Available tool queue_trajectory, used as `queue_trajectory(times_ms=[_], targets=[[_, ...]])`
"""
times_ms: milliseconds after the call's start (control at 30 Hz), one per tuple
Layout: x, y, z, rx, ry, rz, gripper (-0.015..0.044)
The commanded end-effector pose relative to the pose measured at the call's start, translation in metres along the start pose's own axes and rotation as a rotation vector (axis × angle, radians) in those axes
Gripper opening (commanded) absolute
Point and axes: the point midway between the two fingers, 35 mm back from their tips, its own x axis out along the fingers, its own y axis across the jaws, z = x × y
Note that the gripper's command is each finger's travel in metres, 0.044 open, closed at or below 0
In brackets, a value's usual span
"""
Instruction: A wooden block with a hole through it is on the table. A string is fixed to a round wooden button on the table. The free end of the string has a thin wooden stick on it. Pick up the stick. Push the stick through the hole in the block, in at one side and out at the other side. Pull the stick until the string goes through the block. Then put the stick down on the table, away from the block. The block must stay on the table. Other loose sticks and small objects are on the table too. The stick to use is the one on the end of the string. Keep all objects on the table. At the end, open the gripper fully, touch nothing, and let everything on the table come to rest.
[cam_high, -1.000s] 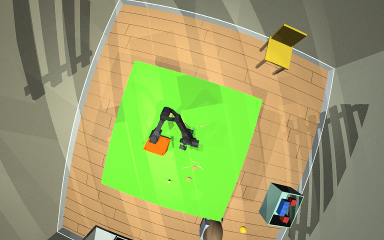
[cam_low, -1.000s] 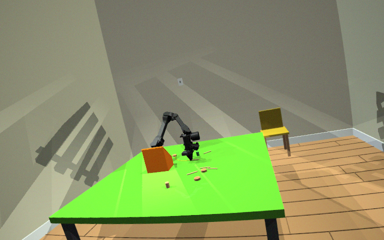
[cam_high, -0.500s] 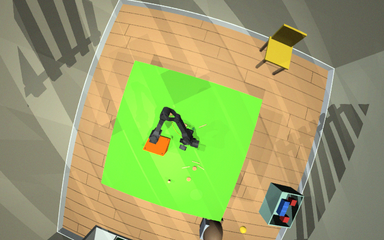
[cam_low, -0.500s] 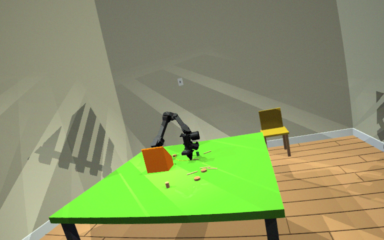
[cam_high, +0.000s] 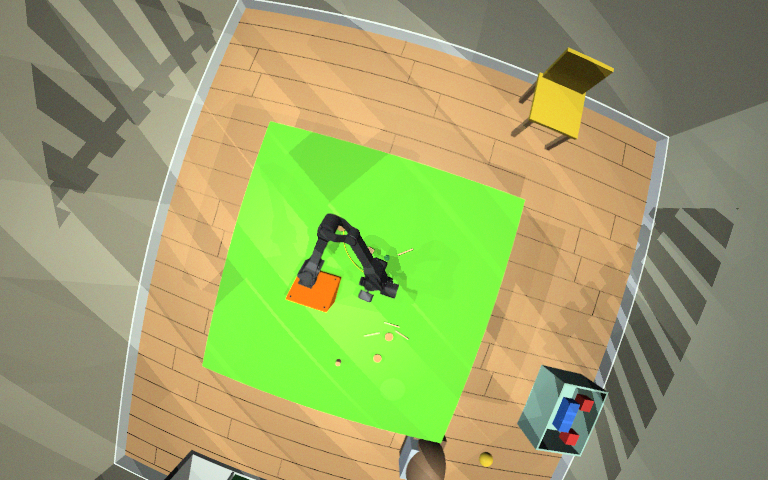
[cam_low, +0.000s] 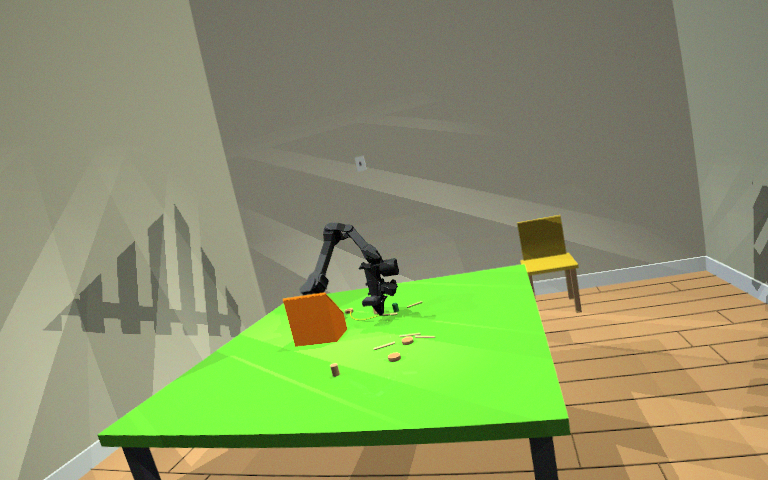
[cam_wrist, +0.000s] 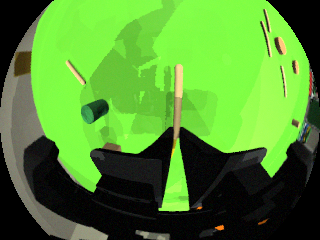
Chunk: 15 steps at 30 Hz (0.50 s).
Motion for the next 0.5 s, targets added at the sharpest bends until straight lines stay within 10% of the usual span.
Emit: queue_trajectory(times_ms=[0,467], targets=[[-0.007,0.001,0.001,-0.009,-0.004,-0.003,0.0],[-0.025,0.001,0.001,-0.008,-0.004,-0.003,0.0]])
